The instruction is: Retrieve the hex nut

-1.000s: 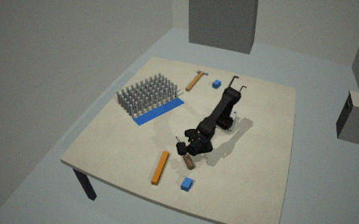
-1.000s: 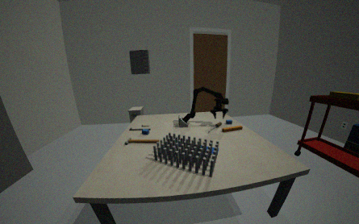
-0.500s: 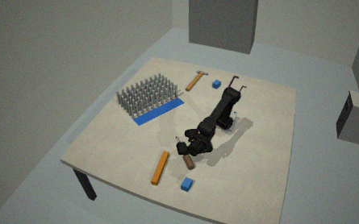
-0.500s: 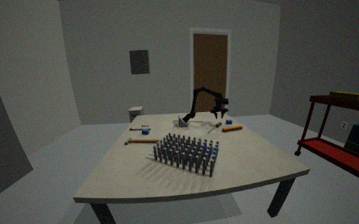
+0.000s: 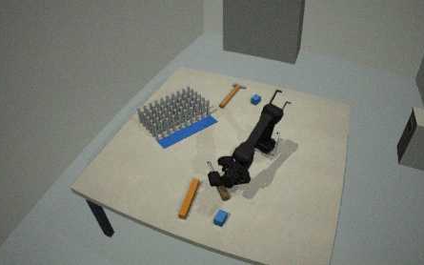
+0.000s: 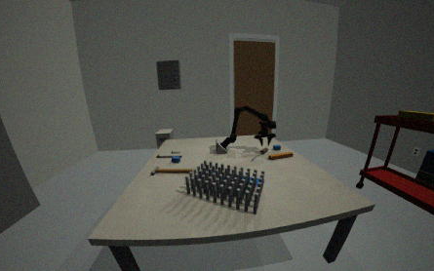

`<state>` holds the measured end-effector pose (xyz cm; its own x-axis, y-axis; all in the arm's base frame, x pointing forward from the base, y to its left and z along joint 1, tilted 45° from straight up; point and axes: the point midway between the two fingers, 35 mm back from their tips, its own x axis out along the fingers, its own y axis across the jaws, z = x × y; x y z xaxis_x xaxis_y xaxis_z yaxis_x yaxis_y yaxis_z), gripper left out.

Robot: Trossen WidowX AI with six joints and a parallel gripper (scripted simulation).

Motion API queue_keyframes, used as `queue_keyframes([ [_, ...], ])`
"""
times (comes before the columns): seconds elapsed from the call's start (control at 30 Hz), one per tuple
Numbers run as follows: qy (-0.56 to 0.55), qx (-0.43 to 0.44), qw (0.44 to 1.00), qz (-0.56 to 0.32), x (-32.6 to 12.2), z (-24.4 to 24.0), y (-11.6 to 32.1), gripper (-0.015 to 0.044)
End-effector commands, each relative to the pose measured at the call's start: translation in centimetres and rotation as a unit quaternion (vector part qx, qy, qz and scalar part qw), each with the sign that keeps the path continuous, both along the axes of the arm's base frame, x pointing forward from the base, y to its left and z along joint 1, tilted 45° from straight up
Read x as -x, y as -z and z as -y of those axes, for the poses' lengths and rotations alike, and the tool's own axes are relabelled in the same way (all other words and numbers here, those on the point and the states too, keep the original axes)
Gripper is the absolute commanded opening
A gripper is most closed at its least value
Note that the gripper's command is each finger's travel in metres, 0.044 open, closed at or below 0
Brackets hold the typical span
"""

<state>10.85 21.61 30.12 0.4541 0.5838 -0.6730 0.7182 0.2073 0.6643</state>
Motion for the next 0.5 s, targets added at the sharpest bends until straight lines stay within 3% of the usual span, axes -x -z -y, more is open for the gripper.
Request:
queue_keyframes([
  [0.0, 0.003, 0.005, 1.0, -0.002, -0.1, -0.6, 0.7, 0.028],
  [0.47, 0.003, 0.005, 1.0, -0.002, -0.2, -2.2, 2.4, 0.028],
])
